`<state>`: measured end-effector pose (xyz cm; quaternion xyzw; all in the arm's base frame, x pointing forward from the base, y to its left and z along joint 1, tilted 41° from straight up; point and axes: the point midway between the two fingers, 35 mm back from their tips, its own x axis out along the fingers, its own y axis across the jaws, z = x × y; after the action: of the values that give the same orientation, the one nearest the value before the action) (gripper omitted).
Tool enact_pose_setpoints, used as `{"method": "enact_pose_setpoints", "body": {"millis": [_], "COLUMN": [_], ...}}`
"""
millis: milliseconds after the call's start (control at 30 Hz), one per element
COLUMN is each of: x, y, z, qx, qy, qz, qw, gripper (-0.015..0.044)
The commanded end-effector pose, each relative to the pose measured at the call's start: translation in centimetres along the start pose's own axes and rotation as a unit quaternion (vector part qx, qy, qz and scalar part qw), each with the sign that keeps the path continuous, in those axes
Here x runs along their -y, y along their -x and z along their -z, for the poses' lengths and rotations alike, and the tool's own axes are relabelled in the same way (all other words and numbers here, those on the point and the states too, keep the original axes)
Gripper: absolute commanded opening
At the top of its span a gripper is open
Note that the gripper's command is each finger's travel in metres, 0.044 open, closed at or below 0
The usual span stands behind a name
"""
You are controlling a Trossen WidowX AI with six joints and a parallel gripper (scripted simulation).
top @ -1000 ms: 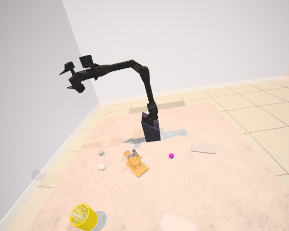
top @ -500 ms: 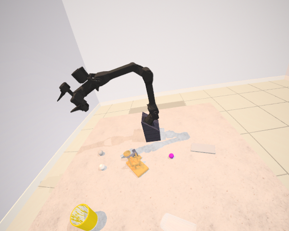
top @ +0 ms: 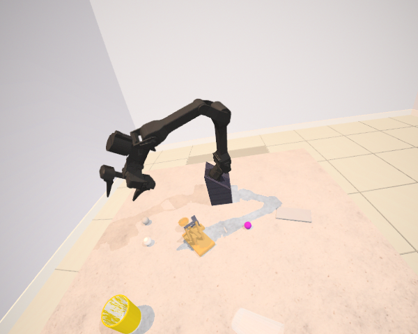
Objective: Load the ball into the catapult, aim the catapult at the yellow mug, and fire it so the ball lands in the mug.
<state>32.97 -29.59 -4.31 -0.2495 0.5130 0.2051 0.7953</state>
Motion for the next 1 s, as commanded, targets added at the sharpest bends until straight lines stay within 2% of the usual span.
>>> {"method": "enact_pose_setpoints", "body": {"millis": [0,267,600,867,967], "x": [-4.3,-12.4,-22.5,-23.2,-25.5], "y": [-1.3,-1.9,-0.4,-0.5,-2.9], "z": [-3.6,-9.4,-13.6,-13.9,-14.3], "qx": [0.026,0.053,0.051,0.050,0.051], "qy": [0.004,0.013,0.012,0.011,0.011], "qz": [-0.075,-0.208,-0.364,-0.374,-0.374], "qw": [0.997,0.977,0.930,0.926,0.926], "gripper": [0.0440,0.0440,0.0440,0.0440,0.0440]}}
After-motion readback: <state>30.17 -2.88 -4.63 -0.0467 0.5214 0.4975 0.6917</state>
